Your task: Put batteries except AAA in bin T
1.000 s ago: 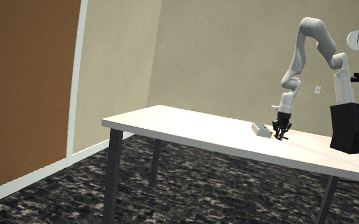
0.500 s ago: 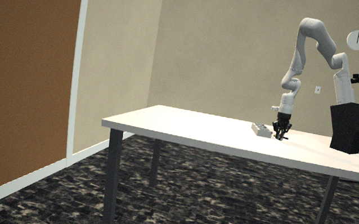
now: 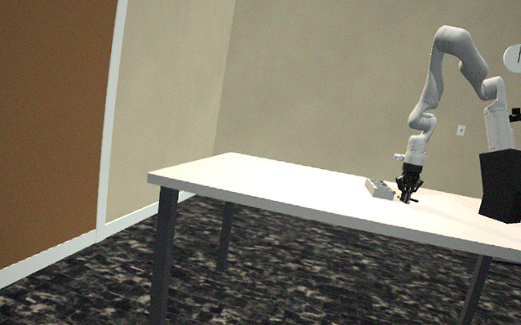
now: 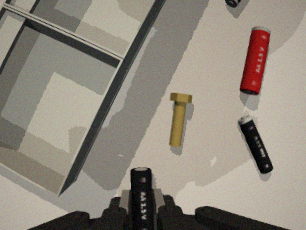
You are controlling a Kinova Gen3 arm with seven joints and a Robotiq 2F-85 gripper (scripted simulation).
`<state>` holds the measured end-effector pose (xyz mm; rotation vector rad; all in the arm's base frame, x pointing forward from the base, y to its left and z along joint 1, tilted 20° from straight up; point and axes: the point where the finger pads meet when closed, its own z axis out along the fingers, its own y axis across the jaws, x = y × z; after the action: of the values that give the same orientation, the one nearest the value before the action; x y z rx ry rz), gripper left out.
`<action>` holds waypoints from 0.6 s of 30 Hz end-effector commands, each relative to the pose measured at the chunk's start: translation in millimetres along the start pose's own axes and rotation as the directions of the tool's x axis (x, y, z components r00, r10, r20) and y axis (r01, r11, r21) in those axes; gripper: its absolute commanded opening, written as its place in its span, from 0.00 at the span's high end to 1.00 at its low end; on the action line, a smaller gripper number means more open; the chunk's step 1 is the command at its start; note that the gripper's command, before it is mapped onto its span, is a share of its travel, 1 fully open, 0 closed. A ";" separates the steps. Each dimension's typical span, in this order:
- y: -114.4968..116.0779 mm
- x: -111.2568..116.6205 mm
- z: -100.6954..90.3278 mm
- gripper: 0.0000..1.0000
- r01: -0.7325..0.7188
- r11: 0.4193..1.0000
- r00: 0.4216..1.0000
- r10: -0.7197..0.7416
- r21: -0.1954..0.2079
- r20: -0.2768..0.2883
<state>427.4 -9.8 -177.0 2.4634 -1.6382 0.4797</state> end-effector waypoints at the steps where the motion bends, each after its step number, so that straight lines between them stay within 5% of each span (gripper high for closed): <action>1: -0.7 0.0 -0.4 0.91 0.000 1.000 1.000 0.000 0.001 0.000; 18: -0.6 0.0 -10.3 0.91 0.000 1.000 1.000 0.000 0.001 0.000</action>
<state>424.8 -10.4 -173.9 2.4600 -1.6331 0.4771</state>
